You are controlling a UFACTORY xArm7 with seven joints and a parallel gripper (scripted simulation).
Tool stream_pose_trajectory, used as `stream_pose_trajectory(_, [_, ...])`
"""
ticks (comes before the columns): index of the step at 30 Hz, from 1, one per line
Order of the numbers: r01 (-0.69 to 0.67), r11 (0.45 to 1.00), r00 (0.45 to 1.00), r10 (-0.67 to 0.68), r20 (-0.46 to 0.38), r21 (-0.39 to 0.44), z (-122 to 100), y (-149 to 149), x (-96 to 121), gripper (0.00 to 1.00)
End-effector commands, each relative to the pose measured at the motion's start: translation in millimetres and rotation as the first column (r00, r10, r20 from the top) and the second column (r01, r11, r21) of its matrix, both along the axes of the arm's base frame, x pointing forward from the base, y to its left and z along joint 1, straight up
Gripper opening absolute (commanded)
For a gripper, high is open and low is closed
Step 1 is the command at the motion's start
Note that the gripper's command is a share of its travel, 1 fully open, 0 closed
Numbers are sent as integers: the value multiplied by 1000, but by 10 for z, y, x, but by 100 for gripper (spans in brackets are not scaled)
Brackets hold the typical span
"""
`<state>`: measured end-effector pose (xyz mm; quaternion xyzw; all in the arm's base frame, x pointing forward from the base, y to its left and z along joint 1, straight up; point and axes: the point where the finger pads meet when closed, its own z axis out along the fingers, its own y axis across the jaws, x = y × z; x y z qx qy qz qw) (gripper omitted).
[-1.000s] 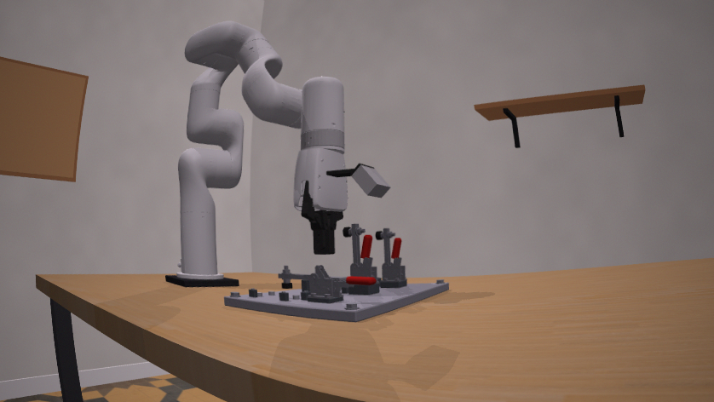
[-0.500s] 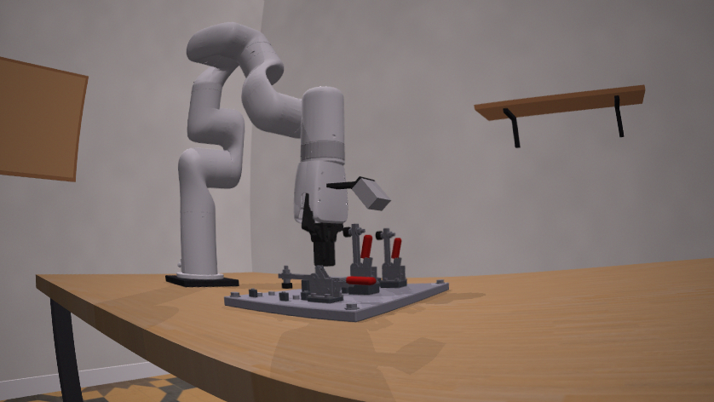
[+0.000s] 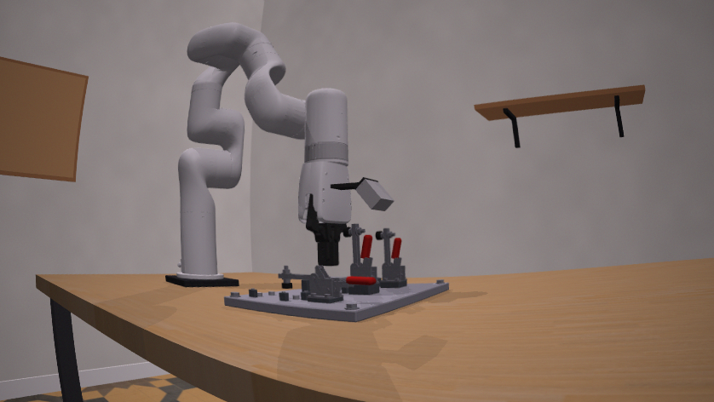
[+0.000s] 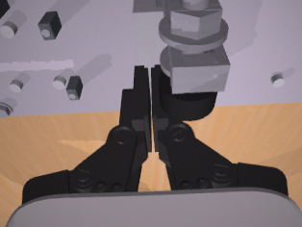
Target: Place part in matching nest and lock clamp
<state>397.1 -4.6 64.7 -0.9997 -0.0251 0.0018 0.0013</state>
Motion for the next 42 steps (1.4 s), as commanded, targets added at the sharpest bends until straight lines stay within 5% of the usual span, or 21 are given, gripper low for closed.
stream_pose_trajectory(1, [0, 1000, 1000, 0, 4, 0, 13, 47, 10, 0])
stream_pose_trajectory(24, [0, 1000, 1000, 0, 4, 0, 1, 260, -10, 0])
stream_pose_trajectory(42, [0, 1000, 1000, 0, 4, 0, -324, 261, -10, 0])
